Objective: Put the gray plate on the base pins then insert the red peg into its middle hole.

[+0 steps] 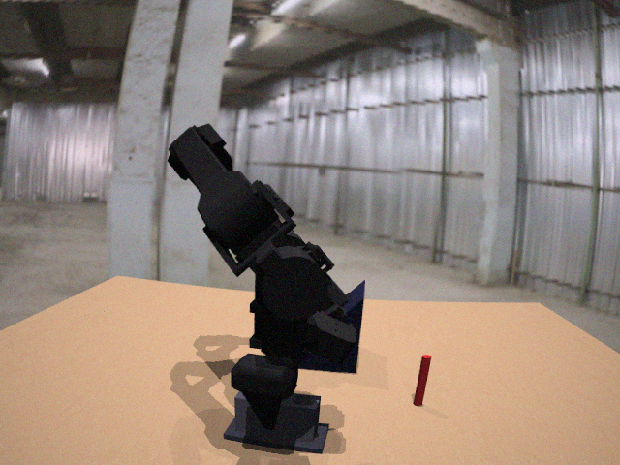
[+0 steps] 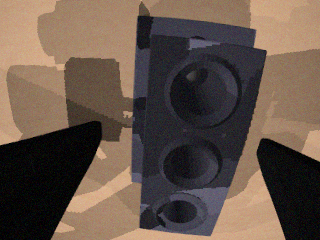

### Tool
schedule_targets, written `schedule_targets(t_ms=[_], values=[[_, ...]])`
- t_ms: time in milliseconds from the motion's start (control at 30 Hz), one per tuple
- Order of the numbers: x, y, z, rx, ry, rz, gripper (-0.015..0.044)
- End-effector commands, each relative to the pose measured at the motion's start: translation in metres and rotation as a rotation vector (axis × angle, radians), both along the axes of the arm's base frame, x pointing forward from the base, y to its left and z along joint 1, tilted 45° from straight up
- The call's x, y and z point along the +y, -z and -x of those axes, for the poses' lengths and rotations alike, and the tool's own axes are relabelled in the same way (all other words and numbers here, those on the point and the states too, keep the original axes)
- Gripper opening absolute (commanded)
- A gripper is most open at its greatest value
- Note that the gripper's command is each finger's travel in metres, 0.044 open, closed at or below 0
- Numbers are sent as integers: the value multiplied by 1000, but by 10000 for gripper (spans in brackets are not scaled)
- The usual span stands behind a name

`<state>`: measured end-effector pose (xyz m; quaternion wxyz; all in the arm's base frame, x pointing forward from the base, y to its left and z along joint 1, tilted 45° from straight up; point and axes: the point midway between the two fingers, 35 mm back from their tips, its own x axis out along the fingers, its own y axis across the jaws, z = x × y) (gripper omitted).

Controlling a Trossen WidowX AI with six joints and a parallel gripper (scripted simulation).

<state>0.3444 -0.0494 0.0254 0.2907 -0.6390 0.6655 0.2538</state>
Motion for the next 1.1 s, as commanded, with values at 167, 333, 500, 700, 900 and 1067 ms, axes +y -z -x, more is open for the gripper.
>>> schedule_targets(t_ms=[167,333,500,700,900,1067], values=[[77,-75,-2,-14,-14,-5,440],[78,-74,-6,-14,-14,-5,440],[94,-62,0,-155,127,-14,440],[128,-32,18,-488,475,-30,440],[158,-4,42,-816,830,-33,440],[171,9,56,-981,1008,-30,440]])
